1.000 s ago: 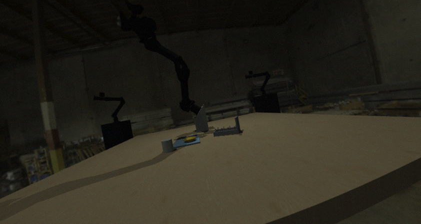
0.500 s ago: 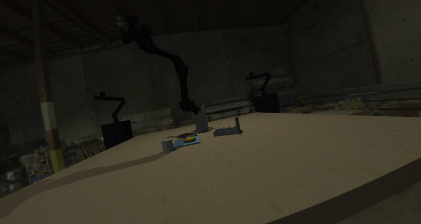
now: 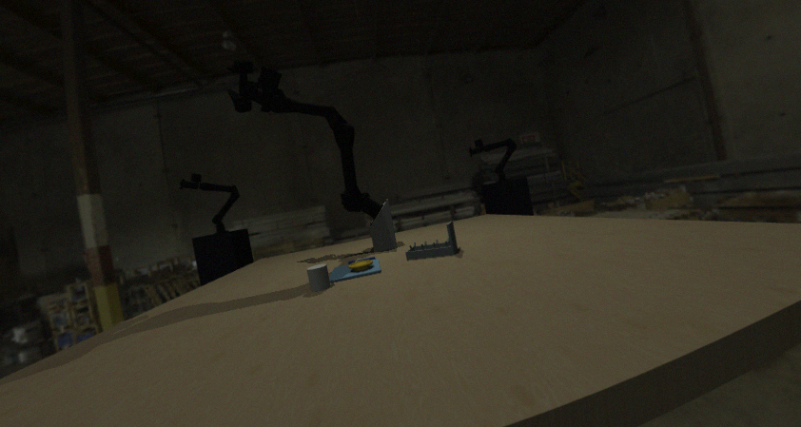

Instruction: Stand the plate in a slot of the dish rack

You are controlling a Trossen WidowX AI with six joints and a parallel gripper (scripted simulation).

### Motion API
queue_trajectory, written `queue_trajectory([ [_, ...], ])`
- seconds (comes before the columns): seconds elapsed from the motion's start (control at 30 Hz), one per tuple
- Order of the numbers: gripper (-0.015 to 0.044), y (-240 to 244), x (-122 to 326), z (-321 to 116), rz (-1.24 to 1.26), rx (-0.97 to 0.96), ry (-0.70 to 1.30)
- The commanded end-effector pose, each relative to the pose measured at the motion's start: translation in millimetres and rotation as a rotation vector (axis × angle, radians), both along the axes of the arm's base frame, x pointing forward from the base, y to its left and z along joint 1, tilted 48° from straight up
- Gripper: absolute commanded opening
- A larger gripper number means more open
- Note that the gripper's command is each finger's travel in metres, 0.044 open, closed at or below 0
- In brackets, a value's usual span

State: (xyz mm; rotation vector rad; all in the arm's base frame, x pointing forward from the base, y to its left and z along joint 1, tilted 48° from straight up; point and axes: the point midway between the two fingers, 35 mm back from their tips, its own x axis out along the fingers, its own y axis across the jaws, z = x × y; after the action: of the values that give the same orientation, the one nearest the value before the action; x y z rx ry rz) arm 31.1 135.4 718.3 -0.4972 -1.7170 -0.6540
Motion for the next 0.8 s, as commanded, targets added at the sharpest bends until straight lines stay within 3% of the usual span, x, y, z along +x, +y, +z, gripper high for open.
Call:
queue_trajectory([
  [0.0, 0.04, -29, -22, -1, 0.003, 0.074, -0.053],
  [0.77, 0.04, -179, -78, -23, 0.118, 0.466, -0.137],
])
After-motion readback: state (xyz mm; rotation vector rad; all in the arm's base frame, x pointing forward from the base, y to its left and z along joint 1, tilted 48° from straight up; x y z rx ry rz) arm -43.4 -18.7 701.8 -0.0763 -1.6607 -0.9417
